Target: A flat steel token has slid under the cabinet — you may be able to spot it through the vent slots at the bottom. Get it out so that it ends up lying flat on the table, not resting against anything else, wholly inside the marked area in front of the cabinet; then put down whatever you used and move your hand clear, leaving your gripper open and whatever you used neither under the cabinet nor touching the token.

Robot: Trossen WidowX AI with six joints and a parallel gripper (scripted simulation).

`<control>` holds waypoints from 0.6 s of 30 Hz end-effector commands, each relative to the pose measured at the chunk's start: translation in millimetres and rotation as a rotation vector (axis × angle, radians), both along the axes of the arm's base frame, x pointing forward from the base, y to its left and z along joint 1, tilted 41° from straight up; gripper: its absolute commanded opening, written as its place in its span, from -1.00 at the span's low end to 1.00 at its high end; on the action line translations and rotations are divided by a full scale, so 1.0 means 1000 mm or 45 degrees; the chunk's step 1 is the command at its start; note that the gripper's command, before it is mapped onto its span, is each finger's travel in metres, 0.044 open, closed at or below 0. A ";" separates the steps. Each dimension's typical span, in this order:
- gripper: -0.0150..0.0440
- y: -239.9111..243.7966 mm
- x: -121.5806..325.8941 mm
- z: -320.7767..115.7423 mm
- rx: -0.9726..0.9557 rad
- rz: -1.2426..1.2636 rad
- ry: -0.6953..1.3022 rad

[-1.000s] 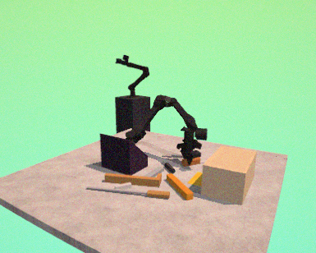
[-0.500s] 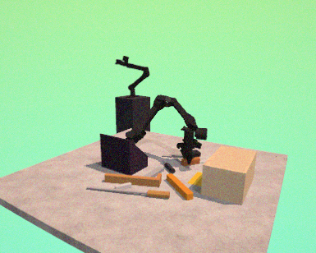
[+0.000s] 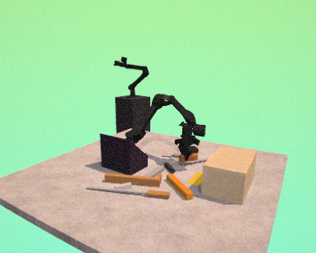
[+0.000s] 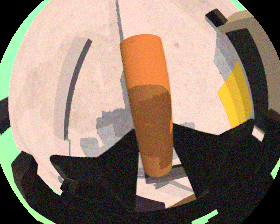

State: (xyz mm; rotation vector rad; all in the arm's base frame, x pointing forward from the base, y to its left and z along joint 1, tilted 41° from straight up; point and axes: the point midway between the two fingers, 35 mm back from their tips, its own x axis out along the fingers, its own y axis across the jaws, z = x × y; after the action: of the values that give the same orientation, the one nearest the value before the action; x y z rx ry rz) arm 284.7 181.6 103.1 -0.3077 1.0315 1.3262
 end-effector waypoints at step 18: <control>-0.49 -0.045 -0.004 0.025 0.016 -0.007 -0.023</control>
State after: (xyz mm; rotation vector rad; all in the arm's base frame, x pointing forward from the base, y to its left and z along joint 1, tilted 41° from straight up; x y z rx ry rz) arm 279.1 144.2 118.1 -0.3079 1.0383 1.3263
